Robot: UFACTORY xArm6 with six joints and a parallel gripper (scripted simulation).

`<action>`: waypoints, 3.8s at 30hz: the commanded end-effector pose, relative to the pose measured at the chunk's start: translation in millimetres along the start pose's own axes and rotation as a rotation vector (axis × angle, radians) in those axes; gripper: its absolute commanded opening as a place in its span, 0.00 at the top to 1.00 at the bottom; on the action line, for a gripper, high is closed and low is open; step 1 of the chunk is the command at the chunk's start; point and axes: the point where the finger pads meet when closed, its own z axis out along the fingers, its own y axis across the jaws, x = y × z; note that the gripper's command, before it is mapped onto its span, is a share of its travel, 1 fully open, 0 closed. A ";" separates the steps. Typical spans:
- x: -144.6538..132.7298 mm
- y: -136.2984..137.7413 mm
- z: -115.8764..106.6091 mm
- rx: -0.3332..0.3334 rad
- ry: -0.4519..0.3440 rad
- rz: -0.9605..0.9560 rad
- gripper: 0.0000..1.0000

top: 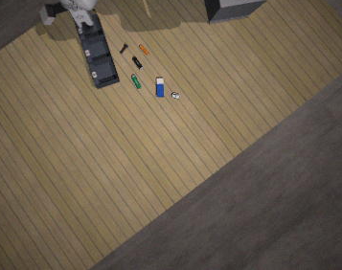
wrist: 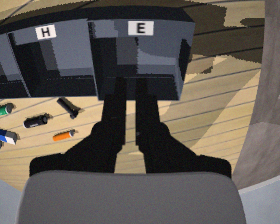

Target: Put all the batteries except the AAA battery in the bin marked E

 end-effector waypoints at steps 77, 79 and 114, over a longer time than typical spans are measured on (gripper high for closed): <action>4.2 -81.9 58.0 0.000 0.003 -0.002 0.93; 4.2 -81.9 58.0 0.000 0.003 -0.002 0.93; 4.1 -81.9 35.4 0.000 0.003 -0.002 0.93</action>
